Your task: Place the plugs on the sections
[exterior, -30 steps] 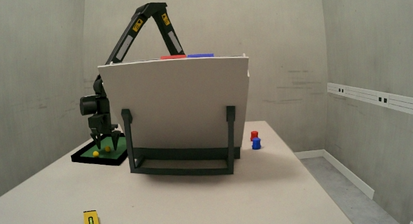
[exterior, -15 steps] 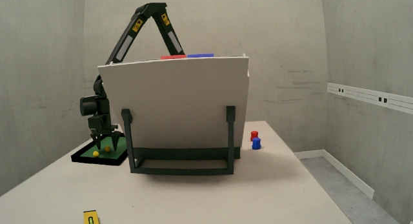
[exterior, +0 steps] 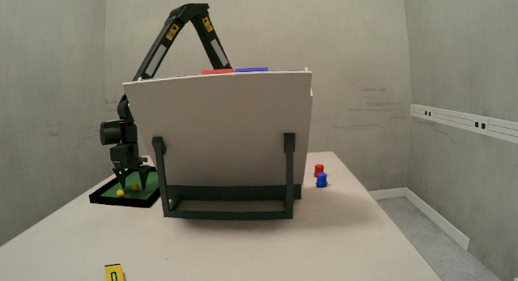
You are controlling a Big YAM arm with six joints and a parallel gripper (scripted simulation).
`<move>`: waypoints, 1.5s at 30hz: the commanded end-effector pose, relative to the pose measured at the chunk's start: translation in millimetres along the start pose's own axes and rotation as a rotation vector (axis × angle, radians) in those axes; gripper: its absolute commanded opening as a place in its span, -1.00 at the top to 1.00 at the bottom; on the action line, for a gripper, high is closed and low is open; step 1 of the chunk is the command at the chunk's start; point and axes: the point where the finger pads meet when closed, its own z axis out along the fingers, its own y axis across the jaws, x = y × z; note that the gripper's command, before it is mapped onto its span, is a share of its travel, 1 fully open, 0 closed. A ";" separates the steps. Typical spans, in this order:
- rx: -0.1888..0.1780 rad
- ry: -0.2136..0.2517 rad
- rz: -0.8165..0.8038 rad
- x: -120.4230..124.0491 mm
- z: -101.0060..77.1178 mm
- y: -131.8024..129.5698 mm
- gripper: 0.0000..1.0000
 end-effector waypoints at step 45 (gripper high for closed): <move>-0.009 0.012 -0.001 7.3 7.3 1.2 -0.60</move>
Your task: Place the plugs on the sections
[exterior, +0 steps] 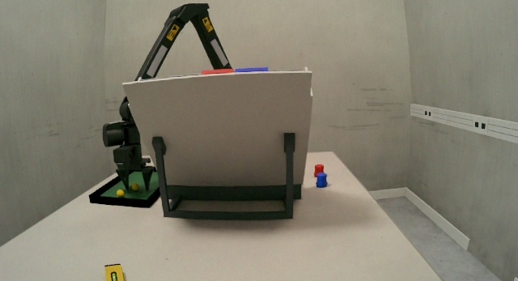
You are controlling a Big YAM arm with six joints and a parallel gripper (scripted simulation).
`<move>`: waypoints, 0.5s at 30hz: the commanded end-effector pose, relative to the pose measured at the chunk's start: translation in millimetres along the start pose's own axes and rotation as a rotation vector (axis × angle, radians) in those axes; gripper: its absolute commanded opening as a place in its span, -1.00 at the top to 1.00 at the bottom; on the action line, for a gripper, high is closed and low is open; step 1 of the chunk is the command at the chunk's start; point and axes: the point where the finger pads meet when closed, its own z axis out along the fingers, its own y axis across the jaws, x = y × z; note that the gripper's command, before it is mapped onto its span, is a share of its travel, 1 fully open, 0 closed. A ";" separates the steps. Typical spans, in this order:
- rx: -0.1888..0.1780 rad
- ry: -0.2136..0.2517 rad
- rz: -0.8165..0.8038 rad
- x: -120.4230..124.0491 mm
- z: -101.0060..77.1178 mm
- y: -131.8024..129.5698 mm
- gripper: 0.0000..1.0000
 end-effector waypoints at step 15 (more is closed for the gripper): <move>0.012 -0.014 -0.001 -3.6 -0.3 -10.4 -0.60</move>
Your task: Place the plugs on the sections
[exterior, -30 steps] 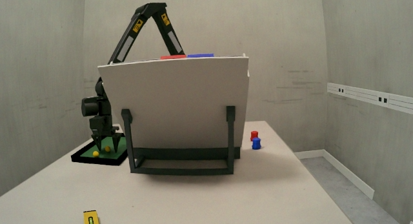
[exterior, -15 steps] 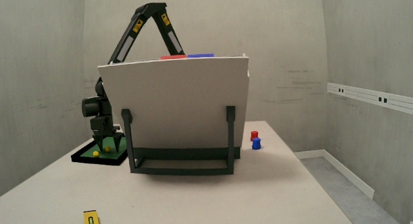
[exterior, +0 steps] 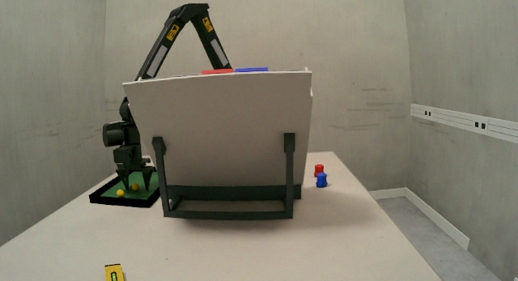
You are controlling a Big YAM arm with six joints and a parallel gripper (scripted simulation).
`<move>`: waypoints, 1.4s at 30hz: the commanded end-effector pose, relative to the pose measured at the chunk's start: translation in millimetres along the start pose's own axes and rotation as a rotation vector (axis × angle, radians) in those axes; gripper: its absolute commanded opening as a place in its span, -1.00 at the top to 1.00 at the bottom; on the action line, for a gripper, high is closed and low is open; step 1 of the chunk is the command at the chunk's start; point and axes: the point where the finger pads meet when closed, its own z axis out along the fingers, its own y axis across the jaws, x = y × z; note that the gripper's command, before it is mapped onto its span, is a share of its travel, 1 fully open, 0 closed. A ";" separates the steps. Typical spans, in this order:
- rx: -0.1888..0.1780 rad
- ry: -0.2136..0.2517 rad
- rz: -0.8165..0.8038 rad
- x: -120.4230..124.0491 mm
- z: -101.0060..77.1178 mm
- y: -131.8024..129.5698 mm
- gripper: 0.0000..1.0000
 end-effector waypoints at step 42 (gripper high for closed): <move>-0.003 0.004 -0.001 -9.3 -27.3 -11.1 -0.60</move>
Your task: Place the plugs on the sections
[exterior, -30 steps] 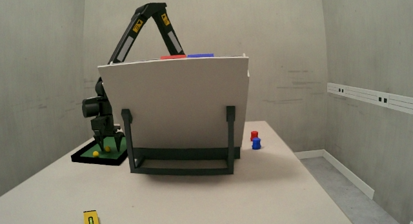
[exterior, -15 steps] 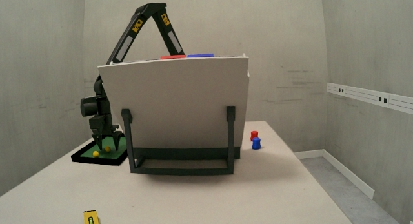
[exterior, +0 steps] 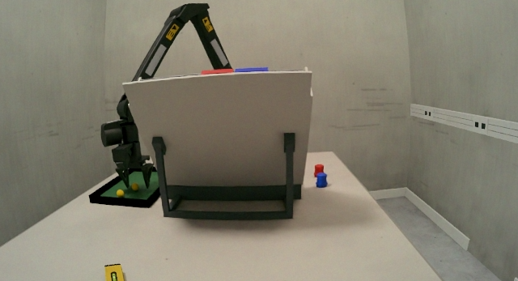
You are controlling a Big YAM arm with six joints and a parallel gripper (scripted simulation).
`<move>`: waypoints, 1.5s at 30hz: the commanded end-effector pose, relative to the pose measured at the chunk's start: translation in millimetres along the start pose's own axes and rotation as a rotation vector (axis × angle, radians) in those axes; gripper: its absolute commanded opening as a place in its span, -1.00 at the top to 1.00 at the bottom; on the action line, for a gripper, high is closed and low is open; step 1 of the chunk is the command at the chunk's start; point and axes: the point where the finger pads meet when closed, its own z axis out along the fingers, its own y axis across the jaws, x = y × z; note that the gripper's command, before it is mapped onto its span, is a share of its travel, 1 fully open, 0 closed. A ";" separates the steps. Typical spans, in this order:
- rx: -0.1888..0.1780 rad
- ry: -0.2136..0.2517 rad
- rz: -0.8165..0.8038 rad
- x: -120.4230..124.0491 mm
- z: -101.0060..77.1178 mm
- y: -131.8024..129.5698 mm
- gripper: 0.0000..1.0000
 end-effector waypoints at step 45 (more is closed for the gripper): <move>0.017 -0.018 0.000 -21.7 -44.4 -22.1 -0.60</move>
